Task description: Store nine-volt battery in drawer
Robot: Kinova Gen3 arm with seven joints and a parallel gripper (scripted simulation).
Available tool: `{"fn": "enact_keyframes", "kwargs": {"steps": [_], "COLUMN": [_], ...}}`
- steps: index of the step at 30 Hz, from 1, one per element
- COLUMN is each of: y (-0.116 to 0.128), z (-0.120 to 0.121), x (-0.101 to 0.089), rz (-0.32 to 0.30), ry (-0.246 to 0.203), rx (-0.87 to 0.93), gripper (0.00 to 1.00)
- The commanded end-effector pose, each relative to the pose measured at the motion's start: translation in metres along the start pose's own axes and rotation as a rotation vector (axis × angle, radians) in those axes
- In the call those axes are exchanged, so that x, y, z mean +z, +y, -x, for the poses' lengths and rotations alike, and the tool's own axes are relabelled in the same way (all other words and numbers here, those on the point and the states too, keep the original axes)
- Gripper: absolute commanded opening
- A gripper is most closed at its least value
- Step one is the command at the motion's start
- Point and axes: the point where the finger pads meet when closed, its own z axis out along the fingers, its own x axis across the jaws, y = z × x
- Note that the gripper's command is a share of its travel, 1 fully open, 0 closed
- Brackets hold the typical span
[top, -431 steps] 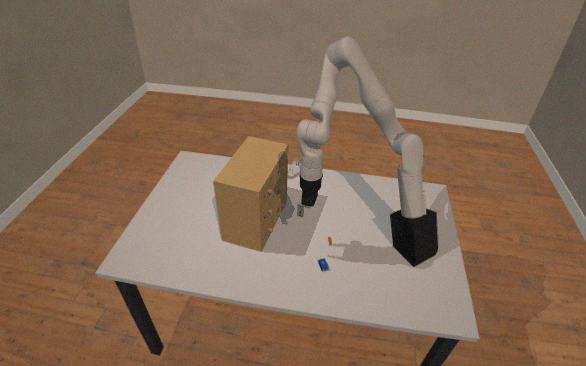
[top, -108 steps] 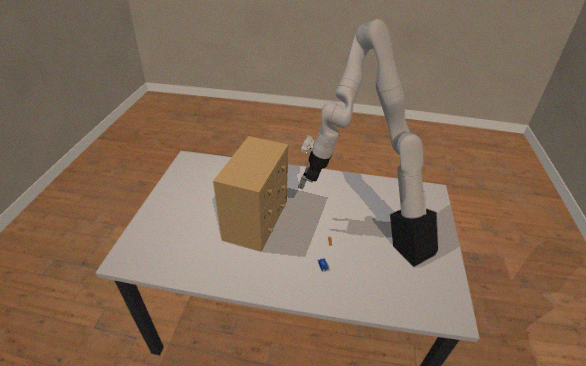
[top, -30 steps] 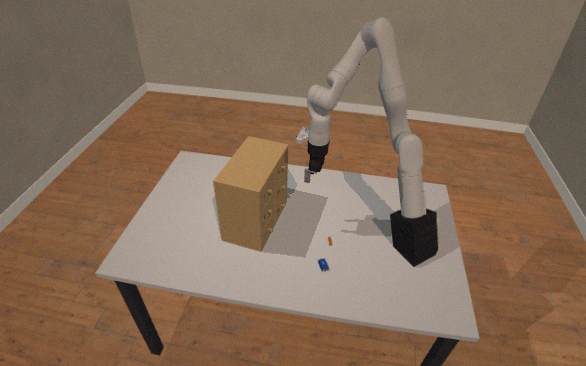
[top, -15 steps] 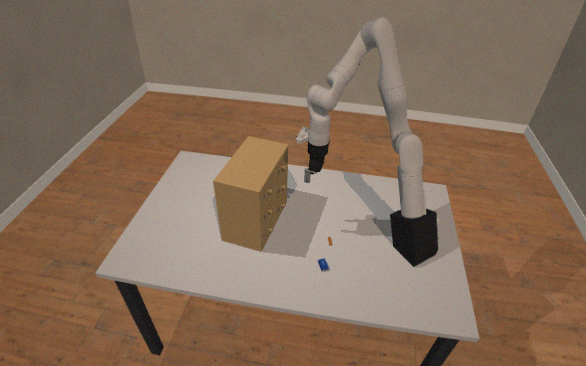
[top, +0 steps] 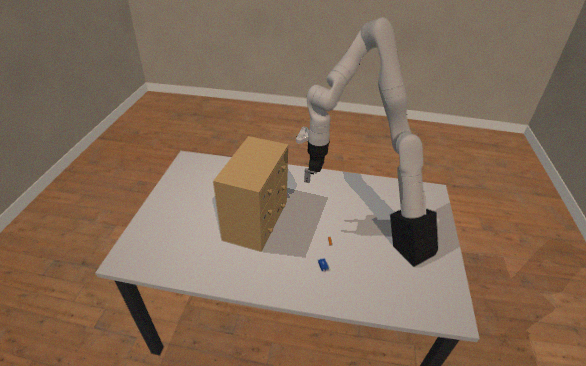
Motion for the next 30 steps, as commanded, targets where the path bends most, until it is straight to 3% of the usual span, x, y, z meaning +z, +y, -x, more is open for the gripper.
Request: {"fn": "enact_keyframes", "kwargs": {"steps": [1, 8, 15, 17, 25, 30], "y": [0.000, 0.000, 0.002, 0.002, 0.006, 0.008], "z": [0.000, 0.007, 0.049, 0.049, 0.128, 0.155], "x": [-0.001, 0.001, 0.010, 0.010, 0.026, 0.031], "rz": [-0.001, -0.001, -0.001, -0.001, -0.001, -0.001], "ry": [-0.001, -0.001, -0.001, -0.001, -0.001, -0.001], "rx": [0.000, 0.000, 0.000, 0.000, 0.000, 0.000], "gripper": [1.00, 1.00, 1.00, 1.00, 1.00, 1.00]}}
